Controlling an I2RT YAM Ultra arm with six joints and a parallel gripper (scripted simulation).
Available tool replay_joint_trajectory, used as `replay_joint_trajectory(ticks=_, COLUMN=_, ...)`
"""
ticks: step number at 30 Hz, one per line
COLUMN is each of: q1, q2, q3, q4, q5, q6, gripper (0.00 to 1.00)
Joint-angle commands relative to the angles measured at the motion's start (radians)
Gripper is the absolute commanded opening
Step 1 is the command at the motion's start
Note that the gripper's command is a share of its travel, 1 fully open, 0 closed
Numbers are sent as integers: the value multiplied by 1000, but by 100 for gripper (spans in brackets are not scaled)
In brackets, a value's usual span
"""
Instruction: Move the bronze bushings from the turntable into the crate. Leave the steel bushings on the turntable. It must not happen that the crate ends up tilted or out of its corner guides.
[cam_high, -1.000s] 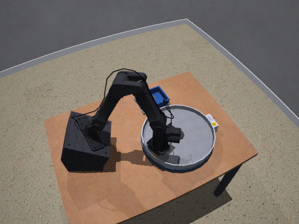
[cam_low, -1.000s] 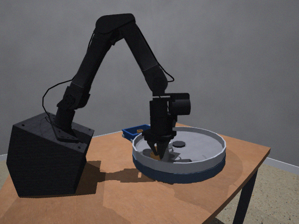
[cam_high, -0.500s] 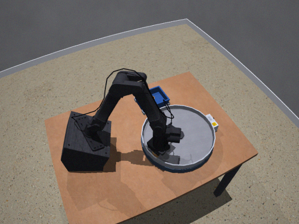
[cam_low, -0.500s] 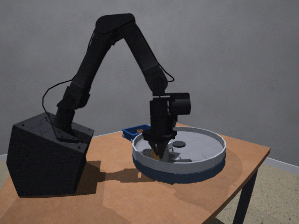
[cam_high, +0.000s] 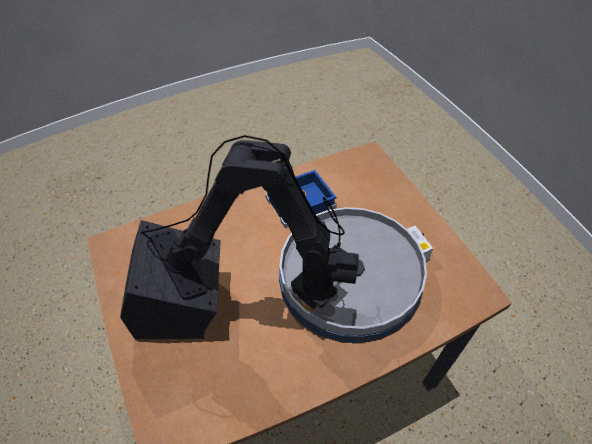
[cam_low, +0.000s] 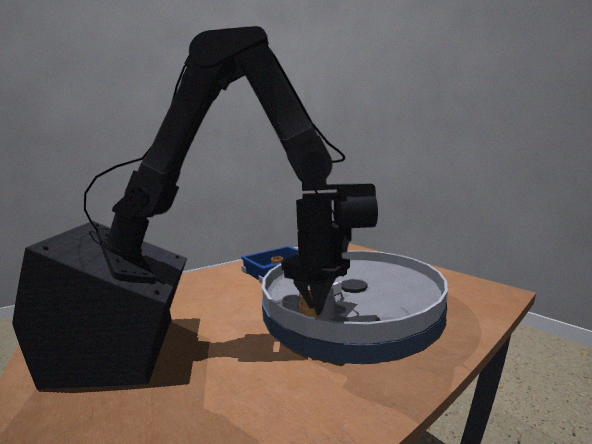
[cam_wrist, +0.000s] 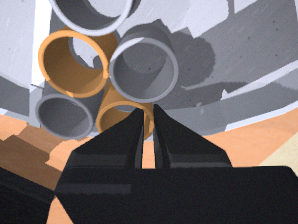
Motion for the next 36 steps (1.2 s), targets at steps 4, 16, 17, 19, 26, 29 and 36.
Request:
replay_joint_trajectory(ticks=4, q1=2, q2=-12, q3=14, q4=-10, q5=-14, q6=8, gripper=0)
replay_joint_trajectory(ticks=16, q1=2, q2=-12, q3=14, q4=-10, q5=-14, q6=8, gripper=0)
replay_joint_trajectory(ticks=17, q1=2, q2=-12, q3=14, q4=-10, q5=-14, q6=8, gripper=0)
replay_joint_trajectory(ticks=19, q1=2, q2=-12, q3=14, q4=-10, q5=-14, q6=8, gripper=0)
replay_joint_trajectory(ticks=26, q1=-5, q2=-38, q3=26, q4=-30, q5=-15, q6=3, gripper=0)
replay_joint_trajectory(ticks=29, q1=-14, q2=-63, q3=30, q4=-59, q5=-16, q6=-7, gripper=0)
replay_joint_trajectory(ticks=36, q1=-22, q2=-127, q3=48, q4=-139, q5=-19, q6=-15, gripper=0)
